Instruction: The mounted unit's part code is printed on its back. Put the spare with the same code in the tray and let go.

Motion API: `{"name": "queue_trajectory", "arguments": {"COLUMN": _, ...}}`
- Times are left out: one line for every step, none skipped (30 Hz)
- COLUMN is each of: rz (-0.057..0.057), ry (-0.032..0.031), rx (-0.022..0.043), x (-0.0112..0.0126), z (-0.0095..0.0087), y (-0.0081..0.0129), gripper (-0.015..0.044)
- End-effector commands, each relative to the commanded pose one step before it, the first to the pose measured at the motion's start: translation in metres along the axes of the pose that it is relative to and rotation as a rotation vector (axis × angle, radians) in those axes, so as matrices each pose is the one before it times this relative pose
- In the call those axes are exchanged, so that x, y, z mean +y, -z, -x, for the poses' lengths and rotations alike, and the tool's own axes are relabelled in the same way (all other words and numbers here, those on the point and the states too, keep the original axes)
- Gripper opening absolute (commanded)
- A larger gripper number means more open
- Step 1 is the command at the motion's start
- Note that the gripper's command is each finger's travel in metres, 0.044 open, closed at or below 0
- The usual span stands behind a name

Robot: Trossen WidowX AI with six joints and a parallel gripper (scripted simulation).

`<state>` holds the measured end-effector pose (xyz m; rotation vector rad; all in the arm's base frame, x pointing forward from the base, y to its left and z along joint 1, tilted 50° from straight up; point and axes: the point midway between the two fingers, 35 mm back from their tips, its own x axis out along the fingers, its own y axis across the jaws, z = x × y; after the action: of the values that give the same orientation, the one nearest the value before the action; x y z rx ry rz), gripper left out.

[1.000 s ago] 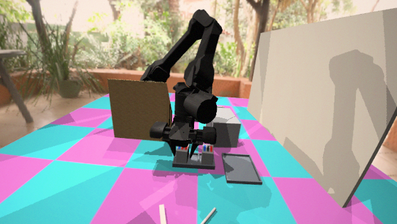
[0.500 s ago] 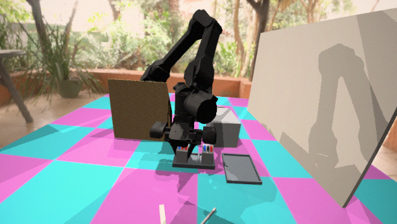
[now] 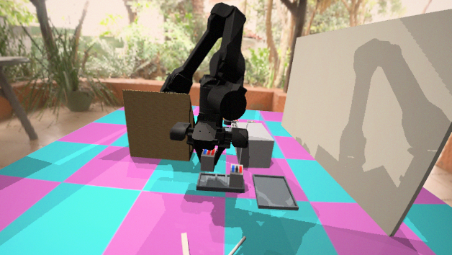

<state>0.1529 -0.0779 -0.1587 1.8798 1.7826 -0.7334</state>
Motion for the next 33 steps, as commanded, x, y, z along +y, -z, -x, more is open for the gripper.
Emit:
{"name": "queue_trajectory", "arguments": {"rz": 0.0086, "ry": -0.00819, "rx": -0.01459, "x": 0.00084, "z": 0.02965, "y": -0.00163, "gripper": 0.0}}
{"name": "queue_trajectory", "arguments": {"rz": -0.0001, "ry": -0.00013, "rx": 0.00046, "x": -0.00048, "z": 0.00363, "y": 0.00032, "gripper": 0.0}}
{"name": "queue_trajectory", "arguments": {"rz": 0.0, "ry": -0.00004, "rx": 0.00016, "x": -0.00017, "z": 0.00121, "y": 0.00012, "gripper": 0.0}}
{"name": "queue_trajectory", "arguments": {"rz": 0.0, "ry": 0.0, "rx": 0.0, "x": 0.0, "z": 0.0, "y": 0.0, "gripper": 0.0}}
{"name": "queue_trajectory", "arguments": {"rz": 0.0, "ry": 0.0, "rx": 0.0, "x": 0.0, "z": 0.0, "y": 0.0, "gripper": 0.0}}
{"name": "queue_trajectory", "arguments": {"rz": 0.0, "ry": 0.0, "rx": 0.0, "x": 0.0, "z": 0.0, "y": 0.0, "gripper": 0.0}}
{"name": "queue_trajectory", "arguments": {"rz": 0.0, "ry": 0.0, "rx": 0.0, "x": 0.0, "z": 0.0, "y": 0.0, "gripper": 0.0}}
{"name": "queue_trajectory", "arguments": {"rz": 0.0, "ry": 0.0, "rx": 0.0, "x": 0.0, "z": 0.0, "y": 0.0, "gripper": 0.0}}
{"name": "queue_trajectory", "arguments": {"rz": 0.0, "ry": 0.0, "rx": 0.0, "x": 0.0, "z": 0.0, "y": 0.0, "gripper": 0.0}}
{"name": "queue_trajectory", "arguments": {"rz": 0.0, "ry": 0.0, "rx": 0.0, "x": 0.0, "z": 0.0, "y": 0.0, "gripper": 0.0}}
{"name": "queue_trajectory", "arguments": {"rz": -0.0068, "ry": -0.00018, "rx": 0.00839, "x": -0.00059, "z": -0.00211, "y": 0.00147, "gripper": 0.0}}
{"name": "queue_trajectory", "arguments": {"rz": 0.0003, "ry": -0.00002, "rx": -0.0007, "x": 0.0004, "z": 0.00361, "y": -0.00019, "gripper": 0.0}}
{"name": "queue_trajectory", "arguments": {"rz": 0.0005, "ry": -0.00001, "rx": -0.00112, "x": 0.00057, "z": 0.00607, "y": -0.00023, "gripper": 0.0}}
{"name": "queue_trajectory", "arguments": {"rz": 0.0006, "ry": 0.00002, "rx": -0.0013, "x": 0.00054, "z": 0.00755, "y": -0.00014, "gripper": 0.0}}
{"name": "queue_trajectory", "arguments": {"rz": 0.0006, "ry": 0.00005, "rx": -0.00121, "x": 0.00037, "z": 0.00764, "y": 0.00002, "gripper": 0.0}}
{"name": "queue_trajectory", "arguments": {"rz": 0.0006, "ry": 0.00009, "rx": -0.00112, "x": 0.0002, "z": 0.00771, "y": 0.00018, "gripper": 0.0}}
{"name": "queue_trajectory", "arguments": {"rz": 0.0006, "ry": 0.00012, "rx": -0.00103, "x": 0.00002, "z": 0.00777, "y": 0.00035, "gripper": 0.0}}
{"name": "queue_trajectory", "arguments": {"rz": 0.0006, "ry": 0.00015, "rx": -0.00094, "x": -0.00015, "z": 0.00782, "y": 0.00051, "gripper": 0.0}}
{"name": "queue_trajectory", "arguments": {"rz": 0.0006, "ry": 0.00017, "rx": -0.00085, "x": -0.00033, "z": 0.00787, "y": 0.00069, "gripper": 0.0}}
{"name": "queue_trajectory", "arguments": {"rz": 0.0006, "ry": 0.0002, "rx": -0.00076, "x": -0.0005, "z": 0.0079, "y": 0.00086, "gripper": 0.0}}
{"name": "queue_trajectory", "arguments": {"rz": 0.0005, "ry": 0.00018, "rx": -0.00055, "x": -0.00054, "z": 0.00643, "y": 0.00083, "gripper": 0.0}}
{"name": "queue_trajectory", "arguments": {"rz": 0.0003, "ry": 0.00012, "rx": -0.0003, "x": -0.00038, "z": 0.00387, "y": 0.00056, "gripper": 0.0}}
{"name": "queue_trajectory", "arguments": {"rz": 0.0001, "ry": 0.00004, "rx": -0.0001, "x": -0.00013, "z": 0.00129, "y": 0.00019, "gripper": 0.0}}
{"name": "queue_trajectory", "arguments": {"rz": 0.0, "ry": 0.0, "rx": 0.0, "x": 0.0, "z": 0.0, "y": 0.0, "gripper": 0.0}}
{"name": "queue_trajectory", "arguments": {"rz": 0.0, "ry": 0.0, "rx": 0.0, "x": 0.0, "z": 0.0, "y": 0.0, "gripper": 0.0}}
{"name": "queue_trajectory", "arguments": {"rz": 0.0, "ry": -0.00003, "rx": -0.00018, "x": 0.00067, "z": 0.00017, "y": -0.00026, "gripper": 0.0}}
{"name": "queue_trajectory", "arguments": {"rz": -0.0001, "ry": -0.0001, "rx": -0.00054, "x": 0.00201, "z": 0.00051, "y": -0.00077, "gripper": 0.0}}
{"name": "queue_trajectory", "arguments": {"rz": -0.0002, "ry": -0.00017, "rx": -0.00087, "x": 0.00337, "z": 0.00083, "y": -0.00125, "gripper": 0.0}}
{"name": "queue_trajectory", "arguments": {"rz": -0.0002, "ry": -0.00021, "rx": -0.001, "x": 0.00408, "z": 0.00096, "y": -0.00145, "gripper": 0.0}}
{"name": "queue_trajectory", "arguments": {"rz": -0.0002, "ry": -0.00022, "rx": -0.00095, "x": 0.00411, "z": 0.00091, "y": -0.00139, "gripper": 0.0}}
{"name": "queue_trajectory", "arguments": {"rz": -0.0001, "ry": -0.00022, "rx": -0.0009, "x": 0.00413, "z": 0.00086, "y": -0.00133, "gripper": 0.0}}
{"name": "queue_trajectory", "arguments": {"rz": -0.0001, "ry": -0.00023, "rx": -0.00085, "x": 0.00415, "z": 0.00081, "y": -0.00127, "gripper": 0.0}}
{"name": "queue_trajectory", "arguments": {"rz": -0.0001, "ry": -0.00023, "rx": -0.00079, "x": 0.00417, "z": 0.00076, "y": -0.00121, "gripper": 0.0}}
